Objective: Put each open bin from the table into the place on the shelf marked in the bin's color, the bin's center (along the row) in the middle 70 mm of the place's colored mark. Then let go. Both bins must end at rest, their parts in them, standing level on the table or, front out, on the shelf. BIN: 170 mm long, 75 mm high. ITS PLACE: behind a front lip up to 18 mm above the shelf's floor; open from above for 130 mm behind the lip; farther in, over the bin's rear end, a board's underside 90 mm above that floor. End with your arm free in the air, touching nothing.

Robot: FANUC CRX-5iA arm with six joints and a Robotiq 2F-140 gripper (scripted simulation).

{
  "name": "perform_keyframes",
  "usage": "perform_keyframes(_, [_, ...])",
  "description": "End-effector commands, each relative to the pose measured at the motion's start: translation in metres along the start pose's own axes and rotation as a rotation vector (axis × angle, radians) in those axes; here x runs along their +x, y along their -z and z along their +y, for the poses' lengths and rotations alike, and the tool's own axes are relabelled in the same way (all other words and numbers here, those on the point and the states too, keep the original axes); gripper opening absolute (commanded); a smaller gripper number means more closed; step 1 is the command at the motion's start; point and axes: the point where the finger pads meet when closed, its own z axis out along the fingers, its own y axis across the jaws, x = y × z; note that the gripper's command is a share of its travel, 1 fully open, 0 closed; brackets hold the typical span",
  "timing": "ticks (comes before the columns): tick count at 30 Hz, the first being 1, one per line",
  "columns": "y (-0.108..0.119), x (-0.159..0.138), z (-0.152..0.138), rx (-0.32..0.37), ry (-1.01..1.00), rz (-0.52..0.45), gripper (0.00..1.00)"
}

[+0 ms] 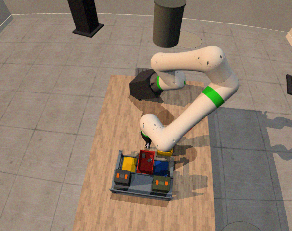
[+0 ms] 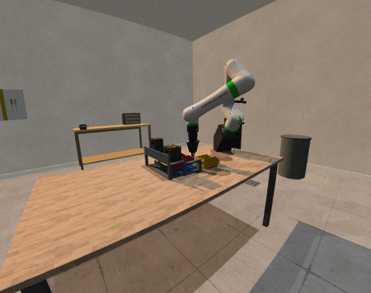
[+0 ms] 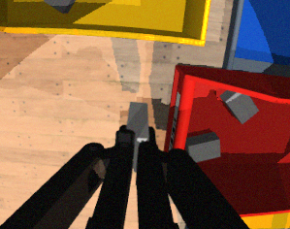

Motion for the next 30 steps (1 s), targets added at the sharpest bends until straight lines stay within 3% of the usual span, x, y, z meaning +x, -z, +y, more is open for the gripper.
perform_keyframes(1, [0.0002,-0.0002,0.0001,0.000,0.000,0.000,0.00])
perform_keyframes(30, [0.0003,-0.0003,0.0098,0.000,0.000,0.000,0.00])
